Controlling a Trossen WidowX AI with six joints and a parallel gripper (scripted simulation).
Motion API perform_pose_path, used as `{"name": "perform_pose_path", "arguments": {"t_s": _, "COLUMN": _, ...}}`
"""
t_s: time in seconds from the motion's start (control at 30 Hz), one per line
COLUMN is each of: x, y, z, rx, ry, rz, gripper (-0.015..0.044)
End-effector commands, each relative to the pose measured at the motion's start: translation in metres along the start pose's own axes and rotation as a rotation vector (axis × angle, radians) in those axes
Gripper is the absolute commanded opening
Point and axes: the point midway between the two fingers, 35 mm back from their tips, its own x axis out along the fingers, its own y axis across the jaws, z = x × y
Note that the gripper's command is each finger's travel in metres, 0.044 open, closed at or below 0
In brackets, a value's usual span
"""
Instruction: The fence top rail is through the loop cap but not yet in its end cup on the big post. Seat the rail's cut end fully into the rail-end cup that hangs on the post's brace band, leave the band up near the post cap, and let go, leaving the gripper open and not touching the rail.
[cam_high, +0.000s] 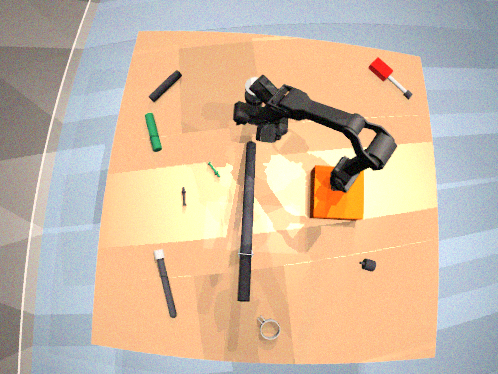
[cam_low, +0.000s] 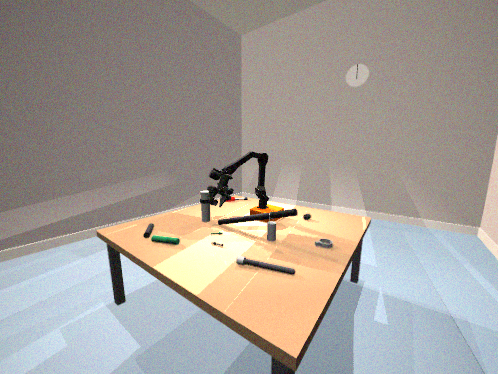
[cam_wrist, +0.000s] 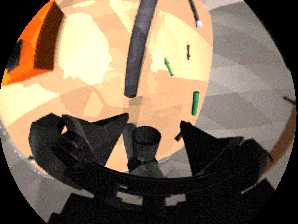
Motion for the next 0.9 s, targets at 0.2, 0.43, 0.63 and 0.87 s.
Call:
{"name": "perform_pose_path", "arguments": {"t_s": 0.2, "x": -0.015, "y": -0.009, "z": 0.016, "rx": 0.011, "ry": 0.004, "rz": -0.009, "gripper": 0.0440}}
{"name": "perform_pose_path", "arguments": {"t_s": 0.43, "x": -0.038, "y": -0.028, "z": 0.055, "rx": 0.494, "ry": 0.009, "rz": 0.000, "gripper": 0.0440}}
{"name": "perform_pose_path", "arguments": {"t_s": 0.63, "x": -0.063, "y": -0.038, "z": 0.091, "rx": 0.958, "ry": 0.016, "rz": -0.003, "gripper": 0.0440}}
{"name": "perform_pose_path", "arguments": {"t_s": 0.87, "x": -0.087, "y": -0.041, "z": 0.119, "rx": 1.343, "ry": 0.015, "rz": -0.014, "gripper": 0.0440}}
